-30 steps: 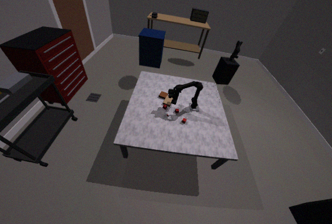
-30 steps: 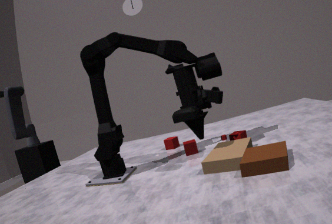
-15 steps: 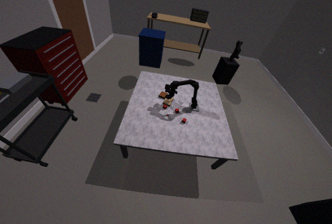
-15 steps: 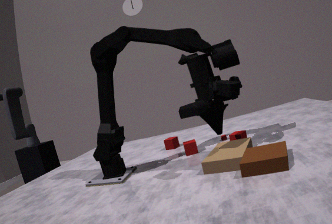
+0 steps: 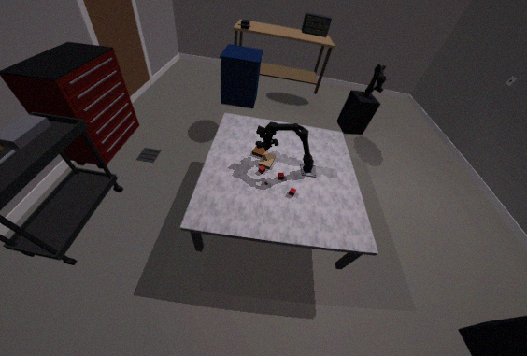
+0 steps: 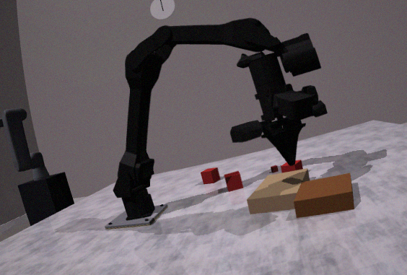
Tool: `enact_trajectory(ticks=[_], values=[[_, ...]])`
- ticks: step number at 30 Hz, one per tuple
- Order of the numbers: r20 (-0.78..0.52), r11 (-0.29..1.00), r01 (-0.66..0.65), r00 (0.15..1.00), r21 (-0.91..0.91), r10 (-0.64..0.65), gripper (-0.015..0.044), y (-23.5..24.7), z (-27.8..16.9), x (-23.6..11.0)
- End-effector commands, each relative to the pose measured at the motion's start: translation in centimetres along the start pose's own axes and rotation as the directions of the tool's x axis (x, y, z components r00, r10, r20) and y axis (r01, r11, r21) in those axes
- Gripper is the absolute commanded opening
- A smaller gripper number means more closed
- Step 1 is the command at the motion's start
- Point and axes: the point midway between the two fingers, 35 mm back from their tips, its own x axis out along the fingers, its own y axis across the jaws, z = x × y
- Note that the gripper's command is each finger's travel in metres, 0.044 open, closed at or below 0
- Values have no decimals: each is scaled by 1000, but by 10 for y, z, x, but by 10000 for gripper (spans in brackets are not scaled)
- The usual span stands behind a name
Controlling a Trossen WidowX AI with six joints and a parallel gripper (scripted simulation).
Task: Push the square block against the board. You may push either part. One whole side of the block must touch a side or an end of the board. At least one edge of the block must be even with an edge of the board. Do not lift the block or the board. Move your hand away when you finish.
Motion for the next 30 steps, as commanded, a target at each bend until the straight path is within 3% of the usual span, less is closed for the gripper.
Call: enact_trajectory(ticks=[1,17,24,30], values=[[-6,988,9,1000,153,-8,0,-2,25,3],[-19,766,31,1000,642,-24,0,-26,113,16],[-20,751,31,1000,659,-24,0,-27,117,18],[-20,751,31,1000,659,-24,0,-28,116,70]])
